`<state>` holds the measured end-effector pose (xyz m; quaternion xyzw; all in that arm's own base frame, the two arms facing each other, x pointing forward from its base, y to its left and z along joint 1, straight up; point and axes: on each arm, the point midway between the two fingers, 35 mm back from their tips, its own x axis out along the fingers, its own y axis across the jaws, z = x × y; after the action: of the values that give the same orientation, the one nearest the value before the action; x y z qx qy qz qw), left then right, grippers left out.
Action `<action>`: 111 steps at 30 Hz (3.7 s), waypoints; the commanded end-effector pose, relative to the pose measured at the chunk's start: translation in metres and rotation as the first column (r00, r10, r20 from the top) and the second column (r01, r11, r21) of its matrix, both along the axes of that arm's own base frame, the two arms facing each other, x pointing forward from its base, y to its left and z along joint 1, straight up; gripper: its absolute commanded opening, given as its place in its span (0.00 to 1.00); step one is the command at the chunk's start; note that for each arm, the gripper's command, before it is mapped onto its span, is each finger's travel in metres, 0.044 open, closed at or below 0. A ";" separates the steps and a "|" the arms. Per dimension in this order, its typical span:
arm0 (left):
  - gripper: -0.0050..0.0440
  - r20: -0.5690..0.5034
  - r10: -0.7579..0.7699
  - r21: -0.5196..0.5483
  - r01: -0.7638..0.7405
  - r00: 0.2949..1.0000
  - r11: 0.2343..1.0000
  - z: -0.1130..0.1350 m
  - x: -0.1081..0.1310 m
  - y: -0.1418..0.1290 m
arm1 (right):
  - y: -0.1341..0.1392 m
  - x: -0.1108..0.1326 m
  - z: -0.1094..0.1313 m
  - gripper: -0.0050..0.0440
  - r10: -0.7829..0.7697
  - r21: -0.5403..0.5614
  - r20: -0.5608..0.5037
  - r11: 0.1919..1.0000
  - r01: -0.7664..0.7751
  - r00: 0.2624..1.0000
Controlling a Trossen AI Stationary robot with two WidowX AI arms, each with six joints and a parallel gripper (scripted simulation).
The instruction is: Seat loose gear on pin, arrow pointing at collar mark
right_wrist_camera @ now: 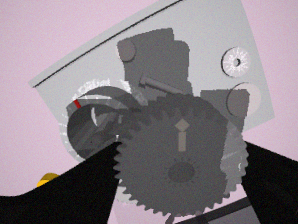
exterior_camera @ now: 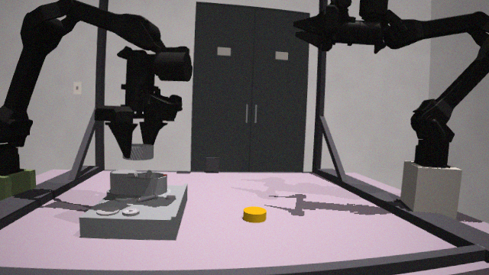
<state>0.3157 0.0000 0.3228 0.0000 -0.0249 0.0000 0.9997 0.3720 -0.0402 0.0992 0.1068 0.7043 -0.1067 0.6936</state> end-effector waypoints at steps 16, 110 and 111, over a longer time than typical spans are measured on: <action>0.92 0.025 0.000 0.000 0.000 1.000 1.000 0.010 -0.002 0.000 | 0.032 0.020 0.018 0.10 -0.595 0.035 0.054 0.804 0.594 0.802; 0.92 0.025 0.000 0.000 0.000 1.000 1.000 0.010 -0.002 0.000 | 0.069 0.003 -0.030 0.86 -0.715 0.030 0.038 0.699 0.715 0.698; 0.92 0.025 0.000 0.000 0.000 1.000 1.000 0.010 -0.002 0.000 | 0.069 0.003 -0.030 0.86 -0.715 0.030 0.038 0.699 0.715 0.698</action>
<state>0.3157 0.0000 0.3228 0.0000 -0.0249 0.0000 0.9997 0.3716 0.0294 0.0599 0.3724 0.6022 -0.3650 0.6046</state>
